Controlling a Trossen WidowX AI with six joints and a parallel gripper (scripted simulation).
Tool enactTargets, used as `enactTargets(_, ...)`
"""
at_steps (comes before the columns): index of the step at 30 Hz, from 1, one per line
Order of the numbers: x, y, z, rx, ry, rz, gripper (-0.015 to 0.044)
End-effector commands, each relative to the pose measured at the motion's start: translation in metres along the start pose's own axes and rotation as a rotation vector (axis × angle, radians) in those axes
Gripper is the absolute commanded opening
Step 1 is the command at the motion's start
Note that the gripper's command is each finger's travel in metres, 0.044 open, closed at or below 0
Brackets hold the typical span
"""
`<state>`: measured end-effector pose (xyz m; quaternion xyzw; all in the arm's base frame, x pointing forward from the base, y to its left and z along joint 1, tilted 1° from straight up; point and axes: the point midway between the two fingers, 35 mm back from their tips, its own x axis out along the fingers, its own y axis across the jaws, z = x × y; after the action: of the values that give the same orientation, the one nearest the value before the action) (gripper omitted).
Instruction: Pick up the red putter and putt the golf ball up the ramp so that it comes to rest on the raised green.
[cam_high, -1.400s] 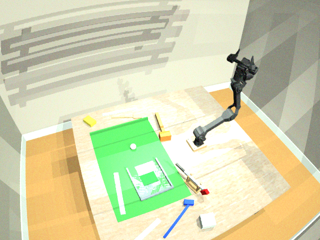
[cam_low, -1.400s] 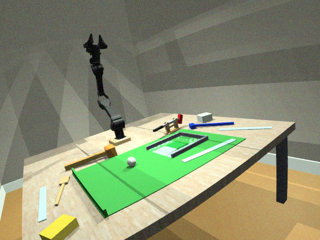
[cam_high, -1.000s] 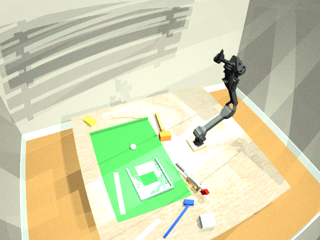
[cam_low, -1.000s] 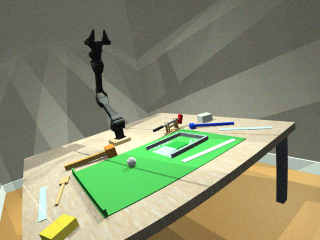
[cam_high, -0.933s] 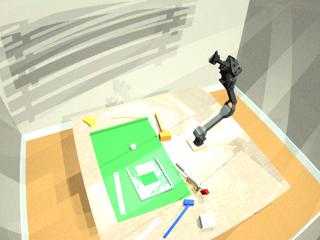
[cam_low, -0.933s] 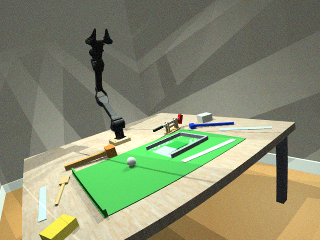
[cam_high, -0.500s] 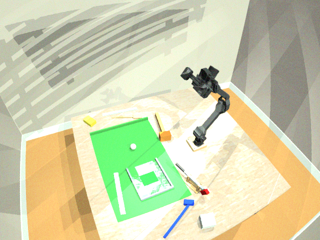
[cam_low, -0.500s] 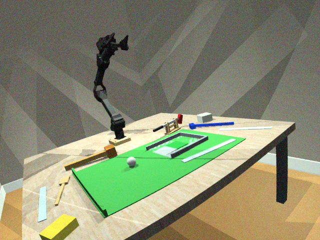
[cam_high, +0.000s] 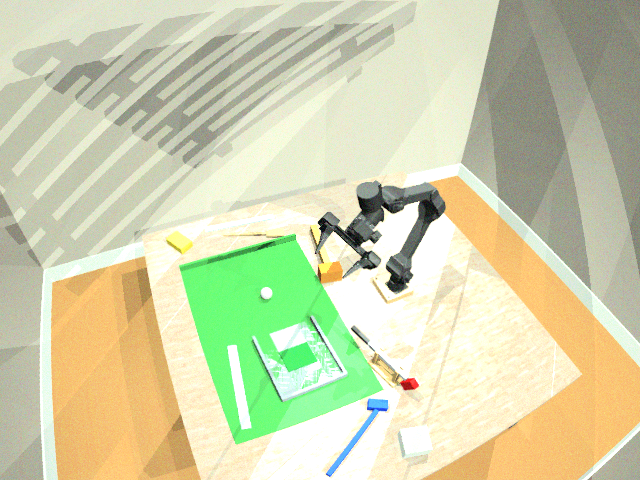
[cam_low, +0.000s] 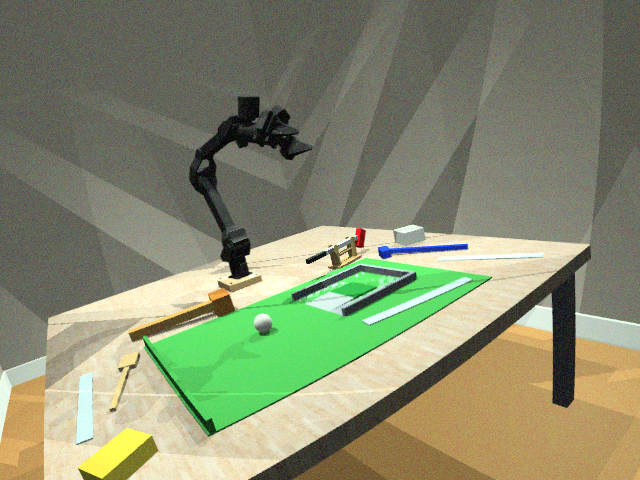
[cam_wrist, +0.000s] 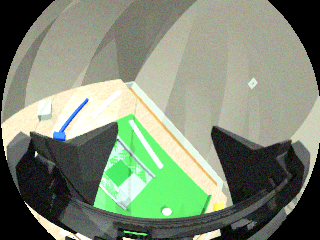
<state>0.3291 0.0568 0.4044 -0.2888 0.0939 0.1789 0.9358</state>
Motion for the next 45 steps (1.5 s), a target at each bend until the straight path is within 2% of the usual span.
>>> enactTargets(1,0.036,0.047,-0.048,-0.121,0.157,0.205,0.0440)
enactTargets(8,0.059,0.128,-0.124,-0.332,0.359,0.588,0.0440)
enactTargets(16,0.035,0.215,-0.202,-0.552,0.496,1.107,0.0440)
enactTargets(45,0.045,0.234,-0.246,-0.556,0.498,1.120,0.0440)
